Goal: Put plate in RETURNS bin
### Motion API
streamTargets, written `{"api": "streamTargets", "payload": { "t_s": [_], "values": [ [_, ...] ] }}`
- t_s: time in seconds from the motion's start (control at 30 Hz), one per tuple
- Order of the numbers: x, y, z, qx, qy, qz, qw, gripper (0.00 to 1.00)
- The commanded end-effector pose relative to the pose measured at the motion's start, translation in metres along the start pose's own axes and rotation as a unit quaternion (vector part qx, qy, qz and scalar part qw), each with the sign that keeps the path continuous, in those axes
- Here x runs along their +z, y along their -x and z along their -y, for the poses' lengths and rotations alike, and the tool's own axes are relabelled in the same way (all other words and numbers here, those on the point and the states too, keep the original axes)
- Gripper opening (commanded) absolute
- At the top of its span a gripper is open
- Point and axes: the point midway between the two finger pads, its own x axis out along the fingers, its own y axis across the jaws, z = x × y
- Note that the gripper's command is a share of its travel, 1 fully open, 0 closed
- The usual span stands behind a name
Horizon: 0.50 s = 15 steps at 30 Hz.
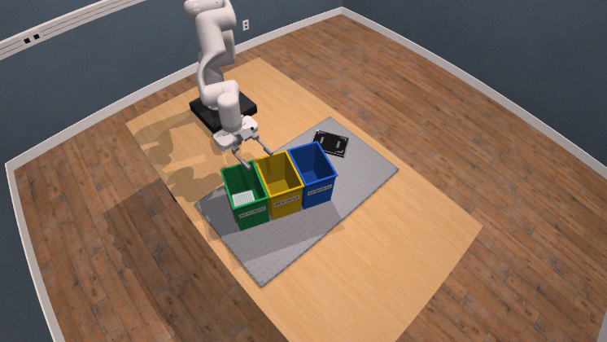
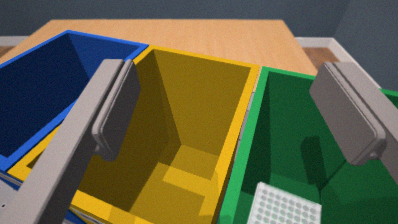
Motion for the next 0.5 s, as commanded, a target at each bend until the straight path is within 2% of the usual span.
{"api": "streamTargets", "payload": {
  "t_s": [0.0, 0.47],
  "values": [
    [0.009, 0.005, -0.021, 0.0, 0.002, 0.002, 1.0, 0.18],
    [0.026, 0.018, -0.077, 0.0, 0.002, 0.002, 1.0, 0.18]
  ]
}}
